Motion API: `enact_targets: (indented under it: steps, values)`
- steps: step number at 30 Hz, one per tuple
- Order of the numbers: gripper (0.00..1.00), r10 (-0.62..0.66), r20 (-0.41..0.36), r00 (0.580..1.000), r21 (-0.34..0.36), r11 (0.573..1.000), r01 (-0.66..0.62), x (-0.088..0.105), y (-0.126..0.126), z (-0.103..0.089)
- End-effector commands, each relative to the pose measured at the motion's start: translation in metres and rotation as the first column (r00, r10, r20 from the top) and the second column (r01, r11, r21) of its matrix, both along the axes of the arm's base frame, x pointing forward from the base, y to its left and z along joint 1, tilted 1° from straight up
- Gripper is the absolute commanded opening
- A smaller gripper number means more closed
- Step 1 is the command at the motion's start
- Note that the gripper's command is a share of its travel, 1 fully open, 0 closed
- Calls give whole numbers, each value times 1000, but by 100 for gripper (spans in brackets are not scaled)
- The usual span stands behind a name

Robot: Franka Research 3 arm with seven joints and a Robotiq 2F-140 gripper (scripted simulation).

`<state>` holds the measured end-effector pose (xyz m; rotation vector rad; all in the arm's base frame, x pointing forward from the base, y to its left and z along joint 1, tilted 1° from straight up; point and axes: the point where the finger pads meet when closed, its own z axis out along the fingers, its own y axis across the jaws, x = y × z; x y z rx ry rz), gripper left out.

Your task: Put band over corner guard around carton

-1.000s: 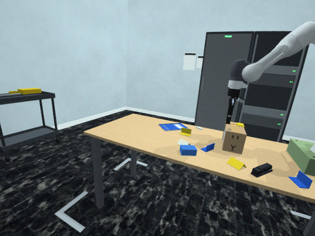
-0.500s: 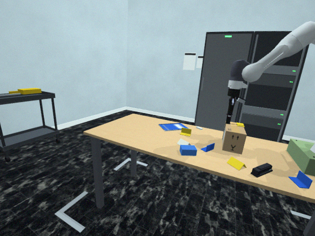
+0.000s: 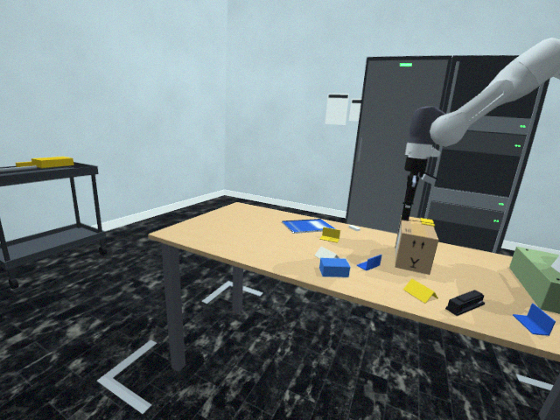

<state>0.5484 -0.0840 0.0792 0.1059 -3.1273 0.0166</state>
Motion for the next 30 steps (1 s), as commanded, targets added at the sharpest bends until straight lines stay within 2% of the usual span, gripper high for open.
enact_targets:
  steps: [1, 30]
  values:
    - [10, 2, 0, 1000, 2, 1000, -2, 0, 0, 1]
    - [10, 2, 0, 1000, 2, 1000, -2, 0, -16, 1]
